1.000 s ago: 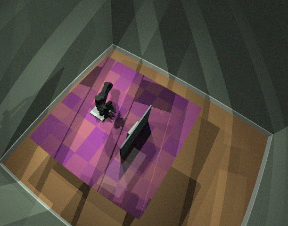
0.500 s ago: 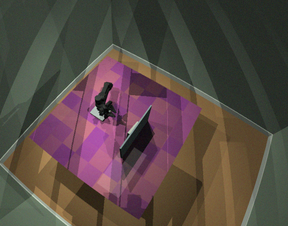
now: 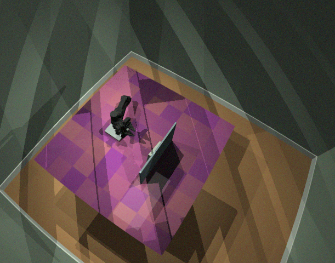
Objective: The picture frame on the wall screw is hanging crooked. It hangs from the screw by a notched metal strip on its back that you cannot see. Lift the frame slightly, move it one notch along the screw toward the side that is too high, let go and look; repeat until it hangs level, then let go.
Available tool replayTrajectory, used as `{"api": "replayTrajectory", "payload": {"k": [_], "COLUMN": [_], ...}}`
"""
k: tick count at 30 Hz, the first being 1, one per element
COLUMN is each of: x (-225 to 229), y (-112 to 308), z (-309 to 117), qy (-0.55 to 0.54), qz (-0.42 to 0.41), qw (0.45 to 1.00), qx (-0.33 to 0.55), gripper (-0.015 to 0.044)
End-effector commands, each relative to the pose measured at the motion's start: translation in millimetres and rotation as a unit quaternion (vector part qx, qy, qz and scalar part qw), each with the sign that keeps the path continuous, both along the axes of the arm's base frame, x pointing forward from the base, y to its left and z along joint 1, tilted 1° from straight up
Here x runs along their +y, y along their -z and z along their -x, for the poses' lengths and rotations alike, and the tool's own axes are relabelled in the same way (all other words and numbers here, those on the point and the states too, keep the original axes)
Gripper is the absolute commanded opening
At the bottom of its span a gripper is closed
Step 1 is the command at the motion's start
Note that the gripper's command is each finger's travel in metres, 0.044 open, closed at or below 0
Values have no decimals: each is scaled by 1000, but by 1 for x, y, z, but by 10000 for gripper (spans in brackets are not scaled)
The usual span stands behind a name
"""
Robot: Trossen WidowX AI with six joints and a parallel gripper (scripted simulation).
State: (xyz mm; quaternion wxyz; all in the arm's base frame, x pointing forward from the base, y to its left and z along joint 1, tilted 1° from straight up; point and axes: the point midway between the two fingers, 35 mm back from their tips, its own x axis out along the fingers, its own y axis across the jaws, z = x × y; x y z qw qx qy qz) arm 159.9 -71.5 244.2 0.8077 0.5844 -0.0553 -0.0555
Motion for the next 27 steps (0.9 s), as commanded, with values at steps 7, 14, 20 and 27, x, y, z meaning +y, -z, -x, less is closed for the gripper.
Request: {"api": "replayTrajectory", "payload": {"k": [7,14,20,27], "x": [-14,-17,-13,-11], "y": [8,28,36,36], "z": [-18,-54,-66,-64], "qy": [-1,-1,-2,-2], "qz": [2,4,5,5], "qw": [1000,1000,1000,1000], "qx": [-4,-5,-4,-4], "gripper": [260,260,260,260]}}
